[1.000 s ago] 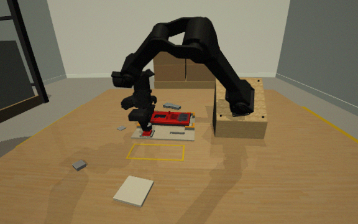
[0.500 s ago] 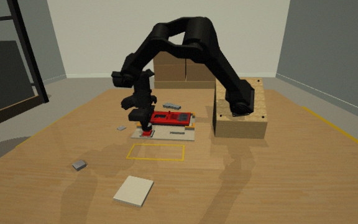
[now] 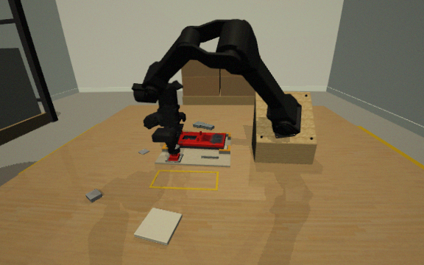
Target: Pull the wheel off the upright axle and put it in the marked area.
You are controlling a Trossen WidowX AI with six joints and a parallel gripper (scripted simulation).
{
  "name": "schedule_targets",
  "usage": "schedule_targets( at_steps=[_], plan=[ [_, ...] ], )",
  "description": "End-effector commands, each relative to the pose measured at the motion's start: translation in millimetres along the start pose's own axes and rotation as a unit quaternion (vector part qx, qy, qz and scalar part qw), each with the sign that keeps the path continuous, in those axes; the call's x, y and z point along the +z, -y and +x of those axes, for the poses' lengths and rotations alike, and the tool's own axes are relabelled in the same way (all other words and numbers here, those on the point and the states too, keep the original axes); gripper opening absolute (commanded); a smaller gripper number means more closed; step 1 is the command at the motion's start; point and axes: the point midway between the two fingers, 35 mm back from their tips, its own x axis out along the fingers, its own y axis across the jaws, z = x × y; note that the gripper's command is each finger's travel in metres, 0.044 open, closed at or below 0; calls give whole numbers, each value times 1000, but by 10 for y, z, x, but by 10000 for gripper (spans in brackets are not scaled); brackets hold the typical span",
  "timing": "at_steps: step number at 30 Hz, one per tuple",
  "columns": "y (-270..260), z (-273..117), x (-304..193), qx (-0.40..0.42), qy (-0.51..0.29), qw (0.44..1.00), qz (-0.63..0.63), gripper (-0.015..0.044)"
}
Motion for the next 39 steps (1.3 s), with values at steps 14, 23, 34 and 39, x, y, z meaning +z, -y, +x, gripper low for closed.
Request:
schedule_targets(
  at_steps=[14, 23, 34, 39],
  plan=[
    [-2, -75, 13, 0, 2, 1000, -1, 0],
    [-1, -104, 13, 0, 2, 1000, -1, 0],
    [0, -140, 13, 0, 2, 1000, 0, 0],
    [1, -157, 12, 0, 2, 1000, 0, 0]
  ],
)
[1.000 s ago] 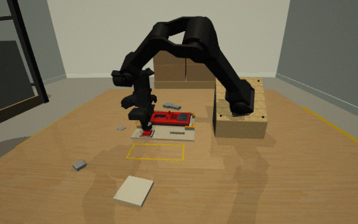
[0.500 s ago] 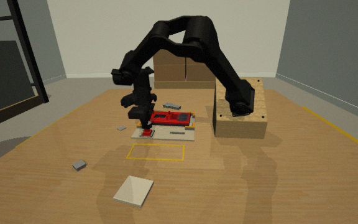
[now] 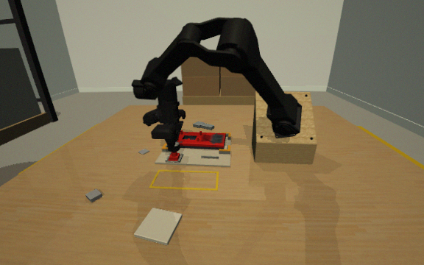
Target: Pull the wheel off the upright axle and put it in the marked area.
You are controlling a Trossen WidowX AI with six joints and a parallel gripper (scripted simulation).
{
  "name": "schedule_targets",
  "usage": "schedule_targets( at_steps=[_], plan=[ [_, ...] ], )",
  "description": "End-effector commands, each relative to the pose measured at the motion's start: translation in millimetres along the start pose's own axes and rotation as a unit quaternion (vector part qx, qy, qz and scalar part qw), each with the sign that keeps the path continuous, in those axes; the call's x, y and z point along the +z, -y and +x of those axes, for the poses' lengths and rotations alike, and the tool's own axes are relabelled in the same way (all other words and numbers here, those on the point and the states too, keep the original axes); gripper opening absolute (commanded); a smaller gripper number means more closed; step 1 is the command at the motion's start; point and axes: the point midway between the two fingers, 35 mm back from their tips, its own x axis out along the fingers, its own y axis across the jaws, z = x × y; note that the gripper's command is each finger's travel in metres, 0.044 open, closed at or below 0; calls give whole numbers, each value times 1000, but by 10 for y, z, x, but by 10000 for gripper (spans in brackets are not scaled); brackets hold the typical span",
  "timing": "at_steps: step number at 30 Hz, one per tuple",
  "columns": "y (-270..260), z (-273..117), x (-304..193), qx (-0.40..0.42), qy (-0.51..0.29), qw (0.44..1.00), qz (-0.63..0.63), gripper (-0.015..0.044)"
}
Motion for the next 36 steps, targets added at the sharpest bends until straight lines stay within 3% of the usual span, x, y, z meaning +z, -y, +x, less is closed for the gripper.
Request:
schedule_targets(
  at_steps=[1, 36],
  plan=[
    [0, -57, 10, -1, 4, 1000, 0, 0],
    [2, -173, 6, 0, 5, 1000, 2, 0]
  ],
)
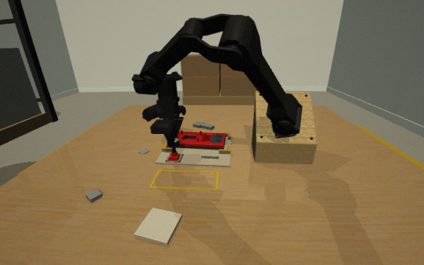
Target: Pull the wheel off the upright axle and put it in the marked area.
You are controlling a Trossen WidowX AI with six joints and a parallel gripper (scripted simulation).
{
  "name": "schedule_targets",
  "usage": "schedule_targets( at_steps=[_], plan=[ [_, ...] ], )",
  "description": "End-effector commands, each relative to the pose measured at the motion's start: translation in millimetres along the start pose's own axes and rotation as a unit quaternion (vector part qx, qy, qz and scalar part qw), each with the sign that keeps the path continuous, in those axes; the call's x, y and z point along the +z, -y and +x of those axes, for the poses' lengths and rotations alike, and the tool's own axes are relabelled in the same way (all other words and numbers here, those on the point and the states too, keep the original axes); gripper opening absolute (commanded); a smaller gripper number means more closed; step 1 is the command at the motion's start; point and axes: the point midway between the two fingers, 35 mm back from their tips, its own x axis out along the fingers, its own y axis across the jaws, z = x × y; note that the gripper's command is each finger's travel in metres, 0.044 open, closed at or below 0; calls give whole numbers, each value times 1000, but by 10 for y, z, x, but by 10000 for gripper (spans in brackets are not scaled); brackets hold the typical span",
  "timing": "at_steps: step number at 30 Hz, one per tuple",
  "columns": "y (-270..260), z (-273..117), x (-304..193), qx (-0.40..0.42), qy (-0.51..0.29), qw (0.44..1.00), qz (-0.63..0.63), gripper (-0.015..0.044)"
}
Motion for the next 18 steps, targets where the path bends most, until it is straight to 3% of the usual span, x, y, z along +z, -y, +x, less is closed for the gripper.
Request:
schedule_targets(
  at_steps=[1, 18],
  plan=[
    [-4, -34, 15, -2, 3, 1000, -4, 0],
    [-5, -91, 12, -1, 3, 1000, -3, 0]
  ],
)
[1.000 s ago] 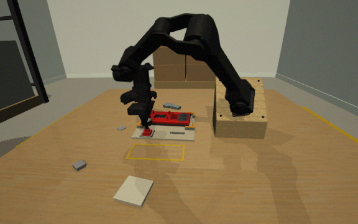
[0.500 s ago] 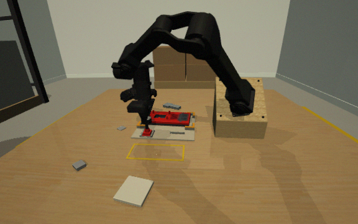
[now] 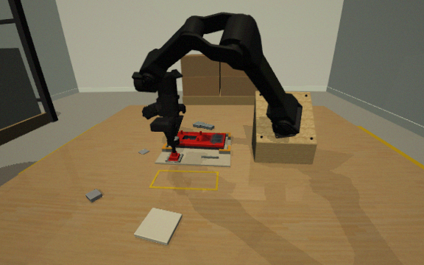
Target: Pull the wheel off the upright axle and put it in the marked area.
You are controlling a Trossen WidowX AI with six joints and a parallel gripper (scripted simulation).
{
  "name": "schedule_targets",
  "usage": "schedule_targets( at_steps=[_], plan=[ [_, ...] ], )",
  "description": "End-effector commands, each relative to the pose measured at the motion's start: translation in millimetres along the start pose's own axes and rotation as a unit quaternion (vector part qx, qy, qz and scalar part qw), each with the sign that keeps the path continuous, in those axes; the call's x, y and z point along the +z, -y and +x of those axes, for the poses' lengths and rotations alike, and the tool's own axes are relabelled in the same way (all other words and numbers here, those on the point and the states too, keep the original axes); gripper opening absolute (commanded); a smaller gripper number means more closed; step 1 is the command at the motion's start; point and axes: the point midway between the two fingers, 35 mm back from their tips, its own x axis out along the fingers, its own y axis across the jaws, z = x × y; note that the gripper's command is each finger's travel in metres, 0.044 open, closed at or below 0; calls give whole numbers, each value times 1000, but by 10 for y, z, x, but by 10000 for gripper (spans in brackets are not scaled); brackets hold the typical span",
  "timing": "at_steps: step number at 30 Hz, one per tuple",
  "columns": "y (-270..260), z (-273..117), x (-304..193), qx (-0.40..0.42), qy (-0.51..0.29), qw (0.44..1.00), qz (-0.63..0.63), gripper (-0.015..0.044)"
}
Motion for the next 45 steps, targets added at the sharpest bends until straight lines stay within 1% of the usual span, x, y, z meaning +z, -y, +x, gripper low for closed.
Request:
schedule_targets(
  at_steps=[1, 5, 11, 14, 16, 45],
  plan=[
    [-3, -30, 15, -2, 2, 1000, -4, 0],
    [0, -103, 14, -2, 2, 1000, -4, 0],
    [-5, -370, -28, -3, 2, 1000, -3, 0],
    [6, -380, -38, -3, 2, 1000, -3, 0],
    [-11, -307, -48, 1, 0, 1000, 3, 0],
    [-975, -371, -521, -1, 1, 1000, -2, 0]
  ],
)
